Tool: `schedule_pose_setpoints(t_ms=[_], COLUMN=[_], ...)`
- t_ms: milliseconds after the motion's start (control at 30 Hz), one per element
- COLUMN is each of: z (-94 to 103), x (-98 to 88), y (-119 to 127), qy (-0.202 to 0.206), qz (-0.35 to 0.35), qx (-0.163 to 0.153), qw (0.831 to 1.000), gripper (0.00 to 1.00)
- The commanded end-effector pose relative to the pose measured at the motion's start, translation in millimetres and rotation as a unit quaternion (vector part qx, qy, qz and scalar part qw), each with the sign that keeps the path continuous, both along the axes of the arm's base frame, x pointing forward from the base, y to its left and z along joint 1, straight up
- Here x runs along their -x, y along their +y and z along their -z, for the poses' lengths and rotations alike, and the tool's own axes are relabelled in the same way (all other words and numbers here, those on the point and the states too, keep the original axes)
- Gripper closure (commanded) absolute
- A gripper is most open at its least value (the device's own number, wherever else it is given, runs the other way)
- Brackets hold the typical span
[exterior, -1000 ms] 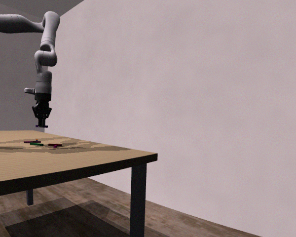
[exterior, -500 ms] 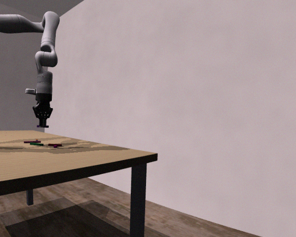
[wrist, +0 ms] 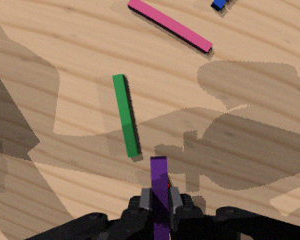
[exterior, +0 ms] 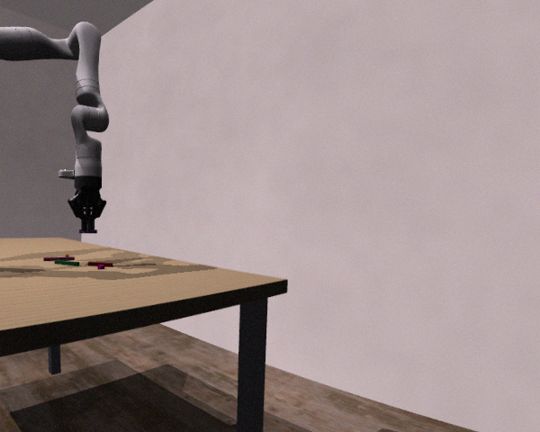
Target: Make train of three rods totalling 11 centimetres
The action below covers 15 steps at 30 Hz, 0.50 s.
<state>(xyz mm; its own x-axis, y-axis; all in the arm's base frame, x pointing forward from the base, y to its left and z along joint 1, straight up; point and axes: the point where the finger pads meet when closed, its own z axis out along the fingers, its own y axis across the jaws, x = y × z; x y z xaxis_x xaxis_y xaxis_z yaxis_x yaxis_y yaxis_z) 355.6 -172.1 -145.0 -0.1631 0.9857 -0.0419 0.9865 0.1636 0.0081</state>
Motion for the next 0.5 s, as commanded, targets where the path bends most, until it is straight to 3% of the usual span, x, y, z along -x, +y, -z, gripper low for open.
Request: schedule_pose_setpoints(t_ms=[0, 167, 267, 467], z=[-3.1, -3.0, -3.0, -3.4], x=[-29.1, -35.3, -53.4, -64.7], y=[30.9, 39.7, 71.3, 97.5], qy=[-0.015, -0.016, -0.019, -0.02], qz=[0.075, 0.091, 0.143, 0.182], qx=[-0.003, -0.003, -0.005, -0.008], qw=[0.997, 0.996, 0.99, 0.983], gripper=[0.95, 0.95, 0.95, 0.95])
